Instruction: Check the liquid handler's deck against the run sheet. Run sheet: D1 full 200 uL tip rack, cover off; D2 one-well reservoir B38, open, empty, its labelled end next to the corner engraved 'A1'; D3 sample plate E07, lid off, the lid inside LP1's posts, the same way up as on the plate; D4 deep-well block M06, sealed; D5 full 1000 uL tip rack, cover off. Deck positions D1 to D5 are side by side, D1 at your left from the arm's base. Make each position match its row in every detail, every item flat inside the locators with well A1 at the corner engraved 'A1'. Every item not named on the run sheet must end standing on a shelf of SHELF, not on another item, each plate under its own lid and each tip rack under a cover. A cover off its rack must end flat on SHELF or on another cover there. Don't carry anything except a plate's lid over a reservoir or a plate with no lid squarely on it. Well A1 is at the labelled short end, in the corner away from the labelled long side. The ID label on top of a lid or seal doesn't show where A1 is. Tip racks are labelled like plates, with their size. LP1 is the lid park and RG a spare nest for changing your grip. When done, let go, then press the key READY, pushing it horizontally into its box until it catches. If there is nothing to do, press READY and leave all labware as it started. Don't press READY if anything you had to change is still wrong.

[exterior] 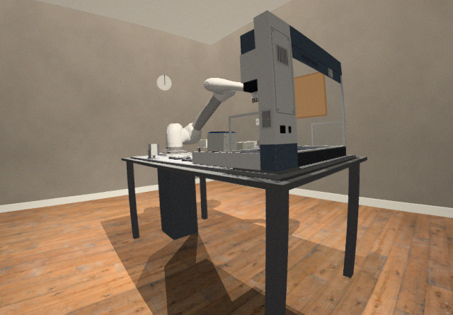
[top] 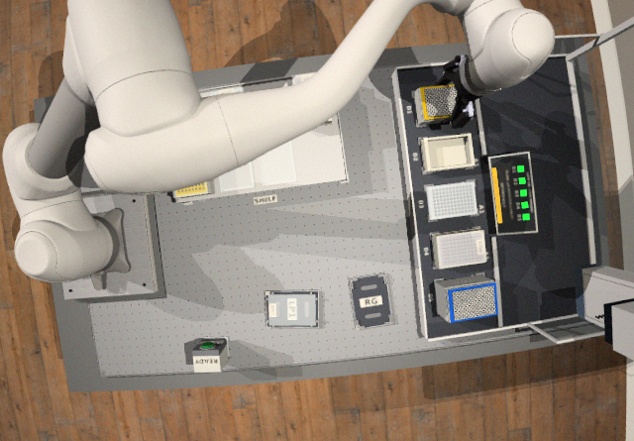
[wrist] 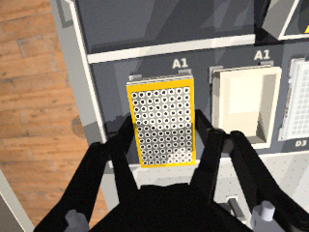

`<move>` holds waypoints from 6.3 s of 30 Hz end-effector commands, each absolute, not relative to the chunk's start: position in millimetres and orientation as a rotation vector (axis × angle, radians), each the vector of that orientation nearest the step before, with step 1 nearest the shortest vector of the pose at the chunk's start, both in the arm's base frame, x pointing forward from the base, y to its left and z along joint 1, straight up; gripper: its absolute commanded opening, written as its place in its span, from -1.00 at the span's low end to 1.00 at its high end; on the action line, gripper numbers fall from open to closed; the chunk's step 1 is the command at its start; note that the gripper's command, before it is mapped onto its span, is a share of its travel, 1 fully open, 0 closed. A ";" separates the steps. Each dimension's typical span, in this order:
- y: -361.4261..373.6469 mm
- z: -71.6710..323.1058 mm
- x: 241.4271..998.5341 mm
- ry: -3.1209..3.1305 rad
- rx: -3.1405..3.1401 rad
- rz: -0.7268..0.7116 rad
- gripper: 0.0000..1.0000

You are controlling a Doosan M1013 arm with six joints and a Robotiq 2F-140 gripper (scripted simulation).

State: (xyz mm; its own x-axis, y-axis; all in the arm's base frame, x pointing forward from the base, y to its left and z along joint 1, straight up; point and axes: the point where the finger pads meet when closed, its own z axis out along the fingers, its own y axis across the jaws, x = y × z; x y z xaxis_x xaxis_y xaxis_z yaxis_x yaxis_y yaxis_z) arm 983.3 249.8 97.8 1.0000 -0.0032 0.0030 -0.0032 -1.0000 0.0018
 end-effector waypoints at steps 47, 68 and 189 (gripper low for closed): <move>250.1 169.9 983.3 -0.005 3.141 0.008 0.32; 250.1 201.6 983.2 -0.005 3.141 0.008 0.32; 177.3 328.6 819.4 0.002 3.141 0.007 0.32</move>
